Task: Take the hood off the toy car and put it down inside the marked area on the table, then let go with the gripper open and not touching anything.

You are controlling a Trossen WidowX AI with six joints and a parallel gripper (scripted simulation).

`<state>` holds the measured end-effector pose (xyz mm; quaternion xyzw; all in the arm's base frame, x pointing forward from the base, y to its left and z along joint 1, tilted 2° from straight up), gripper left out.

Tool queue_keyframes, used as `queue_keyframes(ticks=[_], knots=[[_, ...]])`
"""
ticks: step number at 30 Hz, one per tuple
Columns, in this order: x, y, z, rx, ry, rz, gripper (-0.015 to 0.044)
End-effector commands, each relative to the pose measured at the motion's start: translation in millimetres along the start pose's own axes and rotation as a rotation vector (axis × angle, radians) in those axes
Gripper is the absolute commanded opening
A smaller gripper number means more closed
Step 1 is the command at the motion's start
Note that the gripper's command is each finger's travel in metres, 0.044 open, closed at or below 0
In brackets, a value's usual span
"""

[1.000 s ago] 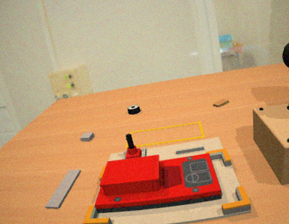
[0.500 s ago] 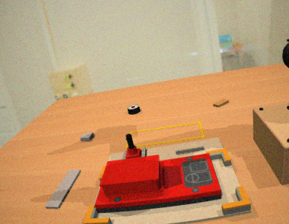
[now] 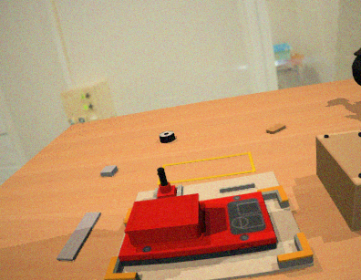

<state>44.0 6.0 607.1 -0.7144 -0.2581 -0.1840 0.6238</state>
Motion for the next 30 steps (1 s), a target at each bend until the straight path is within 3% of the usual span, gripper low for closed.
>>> queue_keyframes(ticks=[1,17,30], knots=[[17.7,30.2,-7.5,0.046,0.008,0.109,0.044],[86.2,189.3,-17.1,0.301,0.025,0.604,0.044],[94.3,336.2,-2.2,0.421,0.1,1.144,0.044]])
Point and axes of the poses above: the point midway between the two fingers, 35 mm back from their tips, its own x axis out along the fingers, its own z axis across the jaws, y = z × x, the point moved 10 cm from there along -x, back along the fingers, and after that the axes turned 5 degrees about x, right-handed, at the moved point
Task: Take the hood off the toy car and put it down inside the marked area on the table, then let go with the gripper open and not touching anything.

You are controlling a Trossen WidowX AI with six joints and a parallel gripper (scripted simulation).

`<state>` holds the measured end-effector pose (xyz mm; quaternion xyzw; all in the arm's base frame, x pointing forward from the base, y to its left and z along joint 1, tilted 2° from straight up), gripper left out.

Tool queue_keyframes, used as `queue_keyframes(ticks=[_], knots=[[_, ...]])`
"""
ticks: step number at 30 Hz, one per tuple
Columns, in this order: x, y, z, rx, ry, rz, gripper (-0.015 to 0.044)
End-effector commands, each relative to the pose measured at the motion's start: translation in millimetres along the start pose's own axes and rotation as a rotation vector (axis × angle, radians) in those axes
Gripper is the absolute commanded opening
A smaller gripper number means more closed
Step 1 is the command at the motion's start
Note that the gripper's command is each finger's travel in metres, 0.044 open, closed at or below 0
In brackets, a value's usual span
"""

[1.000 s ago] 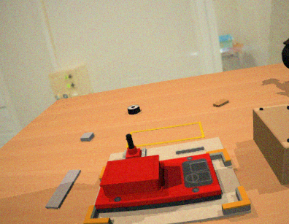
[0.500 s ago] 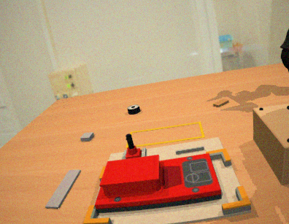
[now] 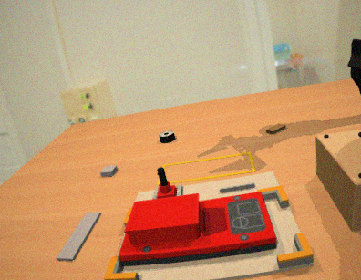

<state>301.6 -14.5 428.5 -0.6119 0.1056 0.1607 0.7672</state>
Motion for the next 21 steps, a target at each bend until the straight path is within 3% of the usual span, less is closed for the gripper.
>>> queue_keyframes(ticks=[1,11,21], knots=[[38.7,31.1,-8.6,0.046,0.048,0.186,0.044],[111.2,122.5,-21.5,0.094,0.163,0.655,0.044],[147.8,218.3,-37.5,0.118,0.355,1.141,0.044]])
Point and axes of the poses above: the point midway between the two fingers, 35 mm back from their tips, its own x axis out along the fingers, its own z axis across the jaws, y = z × x, the point moved 10 cm from there along -x, back along the fingers, and after that the axes turned 5 degrees about x, right-handed, at the moved point
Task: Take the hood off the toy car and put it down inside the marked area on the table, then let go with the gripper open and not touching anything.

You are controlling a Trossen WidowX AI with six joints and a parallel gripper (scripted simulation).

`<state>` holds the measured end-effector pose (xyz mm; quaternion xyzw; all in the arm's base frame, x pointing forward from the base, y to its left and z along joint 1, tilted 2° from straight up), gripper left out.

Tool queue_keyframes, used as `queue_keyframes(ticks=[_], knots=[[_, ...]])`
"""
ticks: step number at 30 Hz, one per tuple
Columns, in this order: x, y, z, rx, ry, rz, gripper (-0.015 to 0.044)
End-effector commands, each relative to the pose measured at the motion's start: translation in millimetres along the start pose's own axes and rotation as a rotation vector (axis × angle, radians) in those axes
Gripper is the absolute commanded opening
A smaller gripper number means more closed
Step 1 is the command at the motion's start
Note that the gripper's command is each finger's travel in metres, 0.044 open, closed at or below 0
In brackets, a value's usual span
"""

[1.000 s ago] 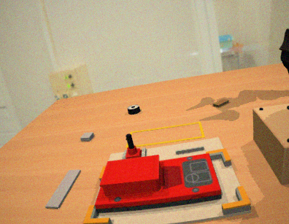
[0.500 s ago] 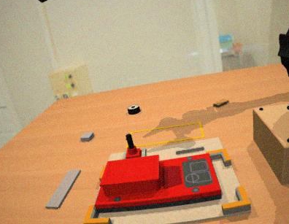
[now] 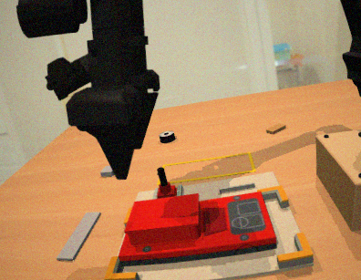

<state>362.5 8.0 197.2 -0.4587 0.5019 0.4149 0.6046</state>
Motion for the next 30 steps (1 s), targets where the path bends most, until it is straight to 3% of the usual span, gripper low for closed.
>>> queue_keyframes(ticks=[1,30], knots=[[28.4,9.5,-1.4,0.015,0.066,0.142,0.044],[47.7,6.6,-8.4,0.015,0.067,0.142,0.044]])
Point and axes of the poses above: the point midway between the two fingers, 35 mm back from their tips, its own x axis out along the fingers, its own z axis across the jaws, y = z × x, the point moved 10 cm from there along -x, back along the fingers, and after that the axes turned 5 degrees about x, right-handed, at the moved point
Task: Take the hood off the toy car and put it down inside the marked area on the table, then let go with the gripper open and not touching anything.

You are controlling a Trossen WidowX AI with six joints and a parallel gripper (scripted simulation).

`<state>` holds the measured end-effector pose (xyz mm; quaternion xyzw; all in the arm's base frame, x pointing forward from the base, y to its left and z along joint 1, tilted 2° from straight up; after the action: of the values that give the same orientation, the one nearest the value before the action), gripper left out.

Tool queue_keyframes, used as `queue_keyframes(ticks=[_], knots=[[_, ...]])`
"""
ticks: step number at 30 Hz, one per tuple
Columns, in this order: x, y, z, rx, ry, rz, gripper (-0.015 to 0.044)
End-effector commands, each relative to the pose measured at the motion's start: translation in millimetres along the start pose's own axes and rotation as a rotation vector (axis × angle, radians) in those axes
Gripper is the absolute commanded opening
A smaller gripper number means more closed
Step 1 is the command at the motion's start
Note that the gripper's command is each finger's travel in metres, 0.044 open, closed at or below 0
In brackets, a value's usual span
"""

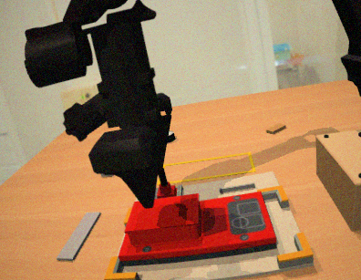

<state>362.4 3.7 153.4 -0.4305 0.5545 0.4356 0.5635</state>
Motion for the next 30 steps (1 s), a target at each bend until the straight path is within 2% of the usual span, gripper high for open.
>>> queue_keyframes(ticks=[1,30], knots=[[5.7,0.7,-0.7,-0.004,0.005,0.006,0.044],[30.3,0.6,-1.7,-0.004,0.005,0.006,0.044]])
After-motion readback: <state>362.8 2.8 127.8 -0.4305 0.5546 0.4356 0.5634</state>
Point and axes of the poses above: the point midway between the two fingers, 35 mm back from their tips, its own x axis out along the fingers, its own z axis across the jaws, y = z × x, the point moved 10 cm from there along -x, back along the fingers, and after that the axes turned 5 degrees about x, right-handed, at the moved point
